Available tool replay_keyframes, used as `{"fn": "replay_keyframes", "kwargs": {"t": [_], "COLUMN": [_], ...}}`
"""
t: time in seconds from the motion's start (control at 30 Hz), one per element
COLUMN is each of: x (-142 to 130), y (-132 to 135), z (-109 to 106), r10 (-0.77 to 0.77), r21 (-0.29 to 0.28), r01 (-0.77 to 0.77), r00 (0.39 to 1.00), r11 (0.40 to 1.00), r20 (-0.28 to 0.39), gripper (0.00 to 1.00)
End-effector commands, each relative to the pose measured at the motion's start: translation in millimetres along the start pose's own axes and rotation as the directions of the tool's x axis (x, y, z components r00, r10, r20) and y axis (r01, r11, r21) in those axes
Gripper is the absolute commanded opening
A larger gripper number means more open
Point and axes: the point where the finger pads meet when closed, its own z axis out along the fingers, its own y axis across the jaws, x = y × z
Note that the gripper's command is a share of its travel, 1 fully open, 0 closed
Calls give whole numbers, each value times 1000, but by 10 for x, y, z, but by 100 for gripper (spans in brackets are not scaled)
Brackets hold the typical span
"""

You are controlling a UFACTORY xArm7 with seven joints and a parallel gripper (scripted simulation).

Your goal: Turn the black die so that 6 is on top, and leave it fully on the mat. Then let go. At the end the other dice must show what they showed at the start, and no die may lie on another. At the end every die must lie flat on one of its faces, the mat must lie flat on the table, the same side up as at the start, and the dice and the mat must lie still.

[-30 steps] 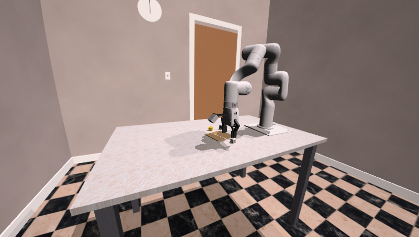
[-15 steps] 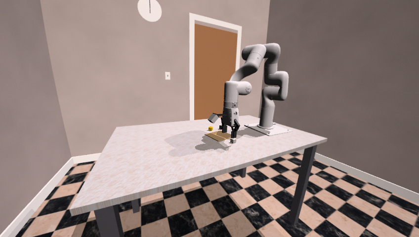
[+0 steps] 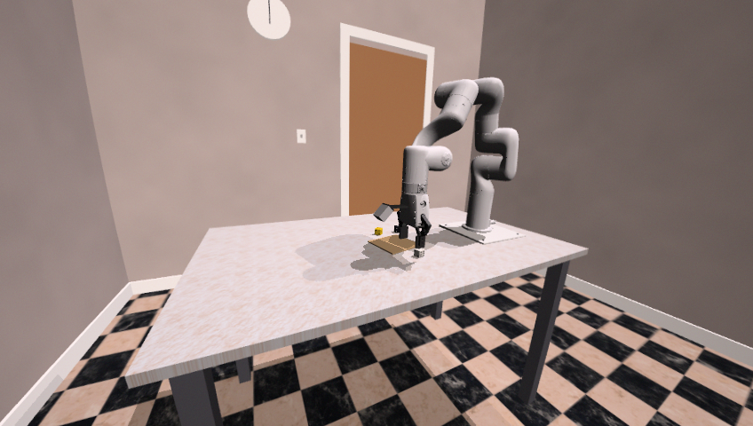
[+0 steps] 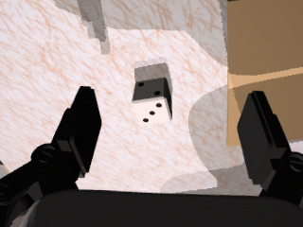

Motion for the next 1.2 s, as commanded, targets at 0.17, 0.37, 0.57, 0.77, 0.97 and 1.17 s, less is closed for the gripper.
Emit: {"fn": "replay_keyframes", "kwargs": {"t": [0.17,0.37,0.57,0.77,0.97,1.17], "x": [16,15,13,12,11,11], "y": [-4,-4,-3,-3,-3,-3], "z": [-33,-240,-706,-958,-1065,-1065], "r10": [0,0,0,0,0,0], "r21": [1,1,1,1,1,1], "r01": [0,0,0,0,0,0], "r00": [1000,1000,1000,1000,1000,1000], "r11": [1000,1000,1000,1000,1000,1000], "r20": [-4,-4,-4,-4,-4,-4], "gripper": [100,100,100,100,100,100]}}
